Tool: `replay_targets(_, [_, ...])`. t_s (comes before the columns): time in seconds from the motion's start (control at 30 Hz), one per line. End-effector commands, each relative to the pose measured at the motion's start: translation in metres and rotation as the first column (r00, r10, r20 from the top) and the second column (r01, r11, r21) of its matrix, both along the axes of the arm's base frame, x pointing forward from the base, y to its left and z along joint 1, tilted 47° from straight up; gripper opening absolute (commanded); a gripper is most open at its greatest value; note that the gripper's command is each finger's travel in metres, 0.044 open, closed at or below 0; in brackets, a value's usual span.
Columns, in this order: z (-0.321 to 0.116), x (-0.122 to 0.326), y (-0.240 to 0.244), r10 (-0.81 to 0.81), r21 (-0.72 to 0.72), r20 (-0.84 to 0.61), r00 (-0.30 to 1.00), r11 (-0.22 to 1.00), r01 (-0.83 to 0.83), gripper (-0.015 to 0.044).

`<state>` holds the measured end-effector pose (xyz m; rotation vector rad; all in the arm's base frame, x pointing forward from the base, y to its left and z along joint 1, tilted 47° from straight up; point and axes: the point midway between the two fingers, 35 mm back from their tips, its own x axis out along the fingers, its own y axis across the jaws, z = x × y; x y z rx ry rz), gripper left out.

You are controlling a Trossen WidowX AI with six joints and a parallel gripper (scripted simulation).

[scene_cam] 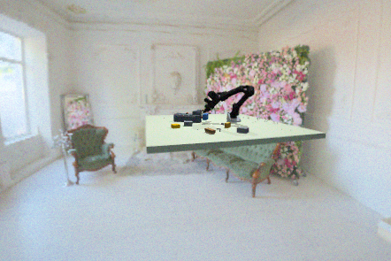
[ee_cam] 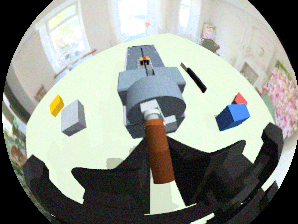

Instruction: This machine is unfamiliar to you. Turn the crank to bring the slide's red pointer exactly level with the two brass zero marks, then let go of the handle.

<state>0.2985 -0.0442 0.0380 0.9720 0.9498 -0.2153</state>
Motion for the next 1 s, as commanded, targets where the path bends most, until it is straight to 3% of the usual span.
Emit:
replay_targets(0.0, [0.0035,0.0048,0.0073,0.017,0.006,0.016,1.000,1.000,-0.017,0.0000])
replay_targets(0.97, [0.0017,0.0050,0.0095,0.017,0.006,0.016,1.000,1.000,-0.017,0.0000])
